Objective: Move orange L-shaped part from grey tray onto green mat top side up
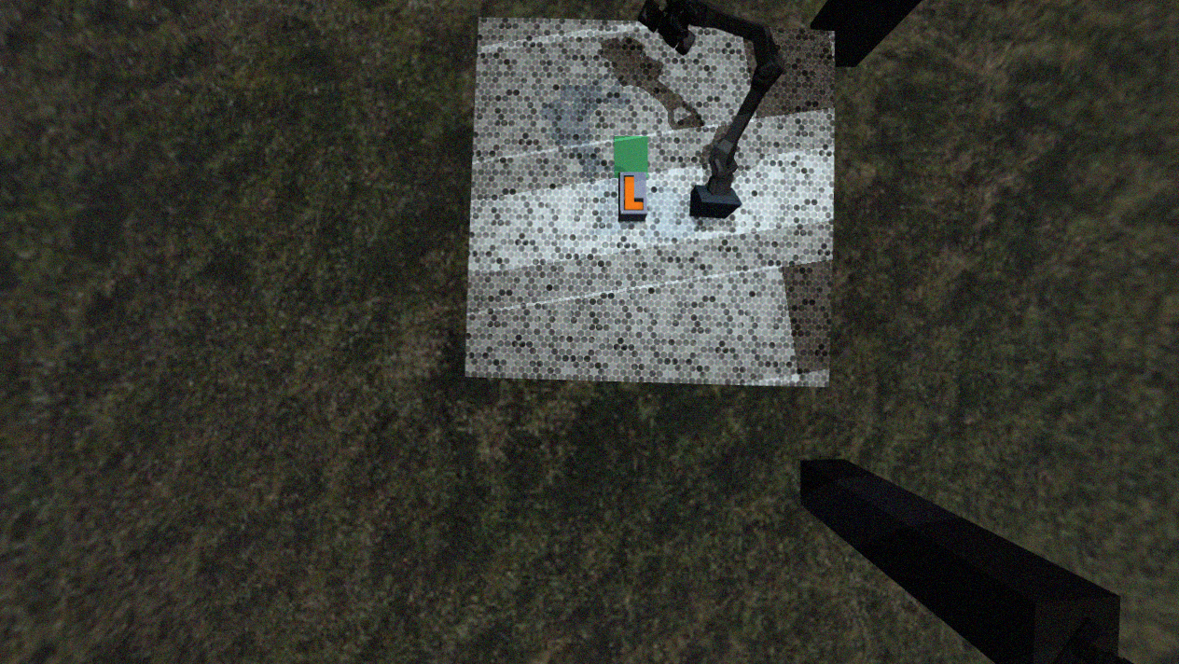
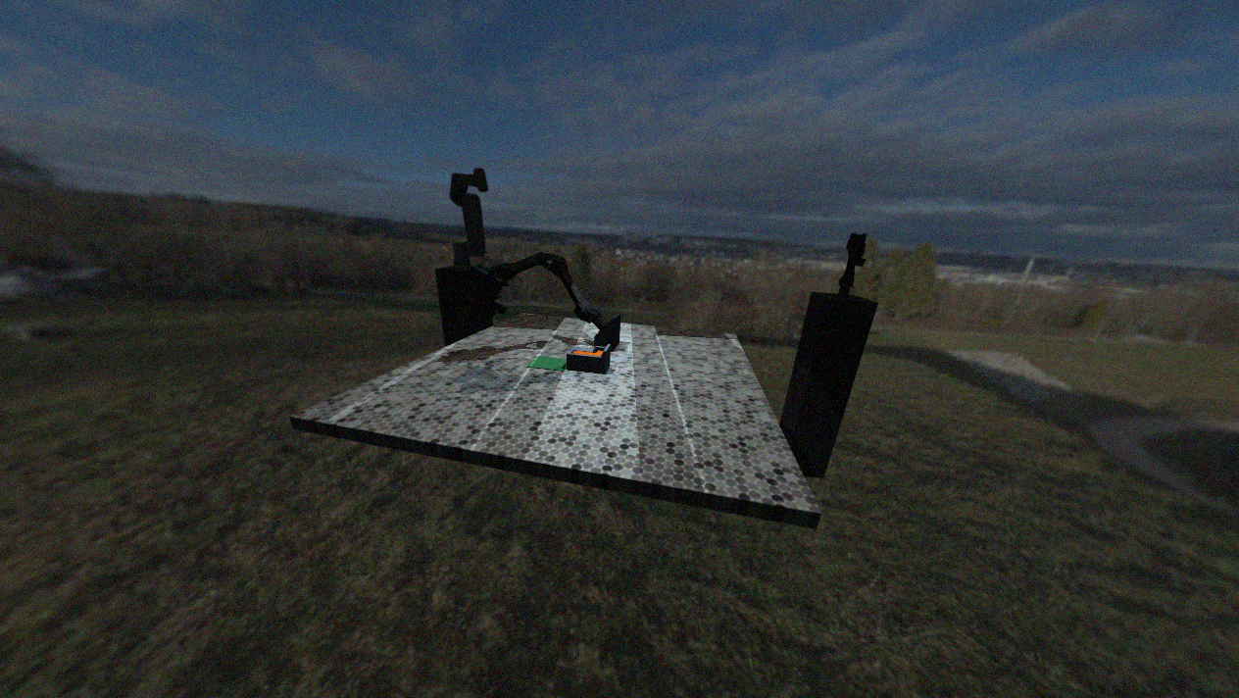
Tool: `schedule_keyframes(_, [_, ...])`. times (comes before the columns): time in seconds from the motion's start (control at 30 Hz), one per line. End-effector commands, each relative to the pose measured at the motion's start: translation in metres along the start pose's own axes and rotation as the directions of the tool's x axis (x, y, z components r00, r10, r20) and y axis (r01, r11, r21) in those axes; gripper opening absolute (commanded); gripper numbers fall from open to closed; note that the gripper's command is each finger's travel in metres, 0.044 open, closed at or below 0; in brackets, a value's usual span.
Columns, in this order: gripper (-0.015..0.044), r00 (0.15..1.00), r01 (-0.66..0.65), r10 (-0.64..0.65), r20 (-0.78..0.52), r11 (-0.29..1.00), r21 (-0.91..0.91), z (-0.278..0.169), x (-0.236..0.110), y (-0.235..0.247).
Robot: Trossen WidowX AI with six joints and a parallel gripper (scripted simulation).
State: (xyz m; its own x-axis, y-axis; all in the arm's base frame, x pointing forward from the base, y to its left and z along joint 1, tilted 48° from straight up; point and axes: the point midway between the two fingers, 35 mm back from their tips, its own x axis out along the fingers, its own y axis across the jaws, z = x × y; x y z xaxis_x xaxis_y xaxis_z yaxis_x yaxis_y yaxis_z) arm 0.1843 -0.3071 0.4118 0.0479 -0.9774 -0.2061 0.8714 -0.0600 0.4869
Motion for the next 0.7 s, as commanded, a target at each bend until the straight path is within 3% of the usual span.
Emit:
schedule_keyframes(0.0, [0.018,0.987,-0.063,0.039,-0.157,0.987,-0.151,-0.071,-0.001,0.027])
schedule_keyframes(0.27, [0.018,0.912,-0.209,0.026,-0.409,0.888,-0.41,-0.199,-0.034,0.055])
schedule_keyframes(0.67, [0.018,0.776,-0.456,-0.14,-0.615,0.55,-0.7,-0.371,-0.142,0.032])
